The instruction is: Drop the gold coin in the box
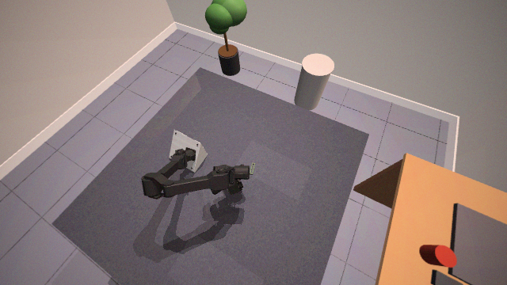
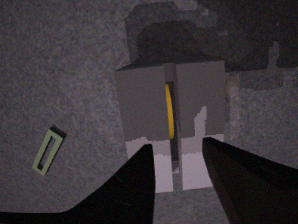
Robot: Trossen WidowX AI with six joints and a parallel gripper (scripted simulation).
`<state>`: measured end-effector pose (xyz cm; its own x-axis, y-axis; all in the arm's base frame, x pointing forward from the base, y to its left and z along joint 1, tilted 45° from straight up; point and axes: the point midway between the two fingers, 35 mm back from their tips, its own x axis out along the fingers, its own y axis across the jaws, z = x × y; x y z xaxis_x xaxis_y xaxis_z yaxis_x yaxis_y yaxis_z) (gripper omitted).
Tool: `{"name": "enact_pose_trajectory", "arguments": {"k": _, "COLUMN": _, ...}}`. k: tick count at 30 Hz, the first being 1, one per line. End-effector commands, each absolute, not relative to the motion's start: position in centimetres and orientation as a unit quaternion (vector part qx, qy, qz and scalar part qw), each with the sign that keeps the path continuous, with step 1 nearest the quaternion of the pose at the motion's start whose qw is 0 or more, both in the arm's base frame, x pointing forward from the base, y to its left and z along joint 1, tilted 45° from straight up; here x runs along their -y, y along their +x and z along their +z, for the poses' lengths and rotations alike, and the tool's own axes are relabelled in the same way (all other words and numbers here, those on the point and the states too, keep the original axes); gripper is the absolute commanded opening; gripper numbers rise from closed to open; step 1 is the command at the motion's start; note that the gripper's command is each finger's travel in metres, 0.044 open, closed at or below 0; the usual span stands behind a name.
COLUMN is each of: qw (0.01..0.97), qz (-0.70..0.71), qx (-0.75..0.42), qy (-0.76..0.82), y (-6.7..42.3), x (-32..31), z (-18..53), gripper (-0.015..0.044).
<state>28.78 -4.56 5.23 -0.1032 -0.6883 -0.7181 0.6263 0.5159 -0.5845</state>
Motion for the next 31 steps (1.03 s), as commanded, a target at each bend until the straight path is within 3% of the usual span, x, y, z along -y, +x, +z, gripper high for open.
{"name": "enact_pose_trajectory", "arguments": {"k": 1, "qw": 0.669, "qz": -0.491, "qx": -0.557, "qy": -0.027, "y": 28.8, "x": 4.5, "z": 5.3, "gripper": 0.0161}}
{"name": "enact_pose_trajectory", "arguments": {"k": 7, "qw": 0.669, "qz": -0.491, "qx": -0.557, "qy": -0.027, "y": 28.8, "x": 4.5, "z": 5.3, "gripper": 0.0161}}
{"name": "enact_pose_trajectory", "arguments": {"k": 18, "qw": 0.667, "qz": -0.492, "qx": -0.559, "qy": -0.032, "y": 29.0, "x": 1.1, "z": 8.9, "gripper": 0.0440}}
{"name": "enact_pose_trajectory", "arguments": {"k": 31, "qw": 0.666, "qz": -0.492, "qx": -0.559, "qy": -0.033, "y": 28.9, "x": 0.5, "z": 9.6, "gripper": 0.0440}}
